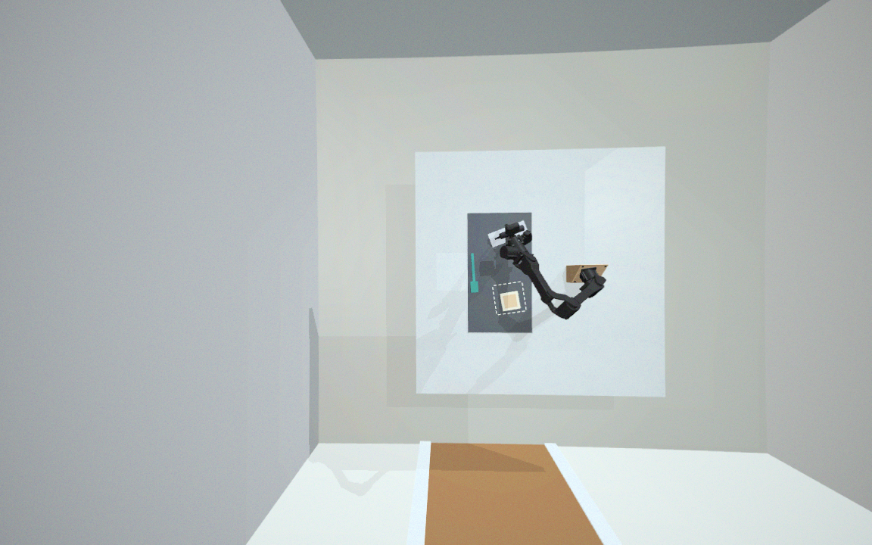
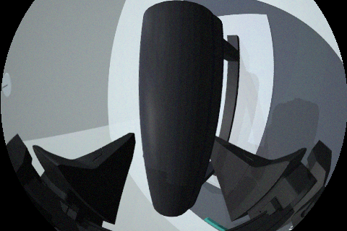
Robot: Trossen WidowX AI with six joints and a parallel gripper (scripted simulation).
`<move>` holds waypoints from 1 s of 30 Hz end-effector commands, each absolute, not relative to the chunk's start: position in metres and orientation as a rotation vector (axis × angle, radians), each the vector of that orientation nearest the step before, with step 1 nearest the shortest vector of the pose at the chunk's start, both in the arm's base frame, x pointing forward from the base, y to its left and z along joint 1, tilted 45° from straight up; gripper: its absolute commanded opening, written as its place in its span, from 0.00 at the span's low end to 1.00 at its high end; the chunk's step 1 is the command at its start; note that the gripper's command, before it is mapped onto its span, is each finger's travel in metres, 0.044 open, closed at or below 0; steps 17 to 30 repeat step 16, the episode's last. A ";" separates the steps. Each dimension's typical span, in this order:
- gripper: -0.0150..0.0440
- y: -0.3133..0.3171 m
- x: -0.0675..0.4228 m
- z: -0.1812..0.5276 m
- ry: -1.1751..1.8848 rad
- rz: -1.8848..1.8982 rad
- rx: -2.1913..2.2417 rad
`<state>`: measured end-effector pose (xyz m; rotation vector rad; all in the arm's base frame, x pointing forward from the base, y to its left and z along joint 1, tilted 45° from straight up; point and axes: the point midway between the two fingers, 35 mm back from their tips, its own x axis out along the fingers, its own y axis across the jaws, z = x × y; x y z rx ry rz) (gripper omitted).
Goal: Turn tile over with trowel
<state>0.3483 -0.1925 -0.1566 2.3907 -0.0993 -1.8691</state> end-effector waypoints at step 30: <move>0.76 -0.186 0.335 -0.101 -0.101 -1.866 2.392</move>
